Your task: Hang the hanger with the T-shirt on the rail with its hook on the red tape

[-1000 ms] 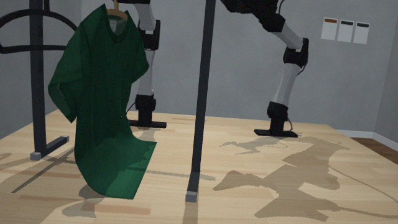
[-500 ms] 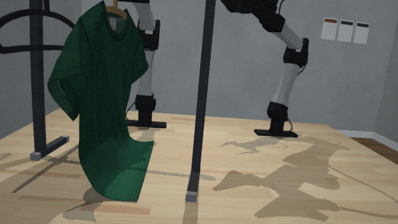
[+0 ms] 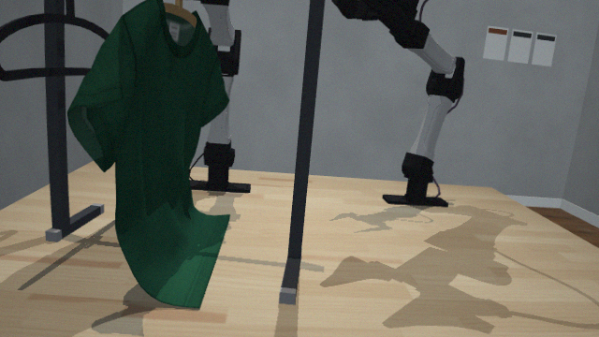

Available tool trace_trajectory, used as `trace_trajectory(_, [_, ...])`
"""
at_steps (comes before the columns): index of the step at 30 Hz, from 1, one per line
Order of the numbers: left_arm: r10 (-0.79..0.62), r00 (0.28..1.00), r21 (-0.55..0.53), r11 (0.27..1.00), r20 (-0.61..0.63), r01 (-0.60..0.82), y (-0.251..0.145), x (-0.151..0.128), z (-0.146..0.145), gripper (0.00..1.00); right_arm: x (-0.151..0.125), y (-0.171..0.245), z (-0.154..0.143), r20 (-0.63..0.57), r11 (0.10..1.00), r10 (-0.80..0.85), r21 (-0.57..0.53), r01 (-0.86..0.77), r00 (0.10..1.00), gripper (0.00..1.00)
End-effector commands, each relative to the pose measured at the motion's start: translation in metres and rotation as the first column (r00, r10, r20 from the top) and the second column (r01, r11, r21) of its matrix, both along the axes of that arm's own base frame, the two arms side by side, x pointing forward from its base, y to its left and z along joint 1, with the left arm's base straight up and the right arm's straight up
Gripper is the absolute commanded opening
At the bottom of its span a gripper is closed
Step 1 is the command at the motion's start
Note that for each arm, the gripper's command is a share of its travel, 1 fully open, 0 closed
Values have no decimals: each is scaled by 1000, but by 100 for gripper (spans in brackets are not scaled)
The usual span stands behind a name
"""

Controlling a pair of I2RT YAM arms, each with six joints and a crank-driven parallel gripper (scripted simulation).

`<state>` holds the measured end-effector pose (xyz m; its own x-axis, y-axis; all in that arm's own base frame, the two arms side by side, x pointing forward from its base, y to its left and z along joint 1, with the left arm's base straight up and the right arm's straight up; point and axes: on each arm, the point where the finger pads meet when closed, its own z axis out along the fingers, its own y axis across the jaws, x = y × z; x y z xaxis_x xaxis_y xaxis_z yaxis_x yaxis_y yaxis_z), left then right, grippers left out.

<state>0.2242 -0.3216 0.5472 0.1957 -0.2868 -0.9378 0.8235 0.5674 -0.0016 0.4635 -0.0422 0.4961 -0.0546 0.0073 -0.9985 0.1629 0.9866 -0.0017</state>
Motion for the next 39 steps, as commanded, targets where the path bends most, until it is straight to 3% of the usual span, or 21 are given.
trace_trajectory(1, [-5, 999, -60, 998, 47, 8, 7, -9, 29, 100, -10, 6, 29, 105, 1000, -31, -1, 31, 994, 2])
trace_trajectory(21, [-5, 999, -60, 998, 47, 8, 7, -9, 29, 100, 4, 62, 2, 72, 1000, 19, -5, -19, 997, 2])
trace_trajectory(39, [-5, 999, -60, 998, 47, 8, 7, -9, 29, 100, 4, 61, 2, 70, 1000, 16, -4, -16, 997, 2])
